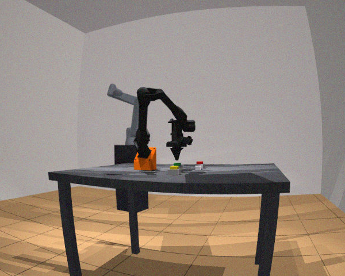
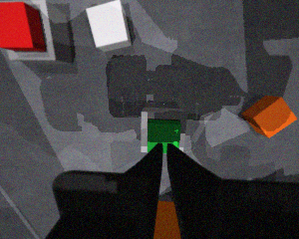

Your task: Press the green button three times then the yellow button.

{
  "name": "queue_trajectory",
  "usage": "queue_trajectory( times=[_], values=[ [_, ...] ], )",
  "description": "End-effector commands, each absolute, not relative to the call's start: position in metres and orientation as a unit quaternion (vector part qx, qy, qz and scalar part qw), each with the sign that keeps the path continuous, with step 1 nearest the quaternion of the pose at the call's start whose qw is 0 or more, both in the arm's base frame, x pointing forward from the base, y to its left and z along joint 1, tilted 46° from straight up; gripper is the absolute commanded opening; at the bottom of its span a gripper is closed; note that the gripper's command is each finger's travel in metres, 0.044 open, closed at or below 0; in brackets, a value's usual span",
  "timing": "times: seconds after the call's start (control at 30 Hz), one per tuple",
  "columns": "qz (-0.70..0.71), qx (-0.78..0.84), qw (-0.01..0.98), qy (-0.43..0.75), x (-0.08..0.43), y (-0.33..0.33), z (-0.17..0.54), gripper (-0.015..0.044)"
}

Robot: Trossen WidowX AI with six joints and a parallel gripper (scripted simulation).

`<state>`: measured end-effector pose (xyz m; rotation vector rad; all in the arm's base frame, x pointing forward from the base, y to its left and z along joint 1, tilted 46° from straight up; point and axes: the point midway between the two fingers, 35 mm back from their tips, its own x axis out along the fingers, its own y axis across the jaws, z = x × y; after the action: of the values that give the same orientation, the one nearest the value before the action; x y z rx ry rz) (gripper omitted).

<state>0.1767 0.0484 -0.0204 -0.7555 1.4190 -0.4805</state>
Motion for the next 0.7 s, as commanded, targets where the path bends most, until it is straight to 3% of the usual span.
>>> queue_trajectory(
  times=[0.0,0.43,0.67],
  values=[
    [-0.214,-0.328,0.671,0.629,0.177,0.056,-0.013,0.002],
    [-0.212,-0.328,0.671,0.63,0.171,0.099,0.032,0.002],
    [-0.193,-0.319,0.677,0.634,0.231,0.048,0.1,0.002]
  ],
)
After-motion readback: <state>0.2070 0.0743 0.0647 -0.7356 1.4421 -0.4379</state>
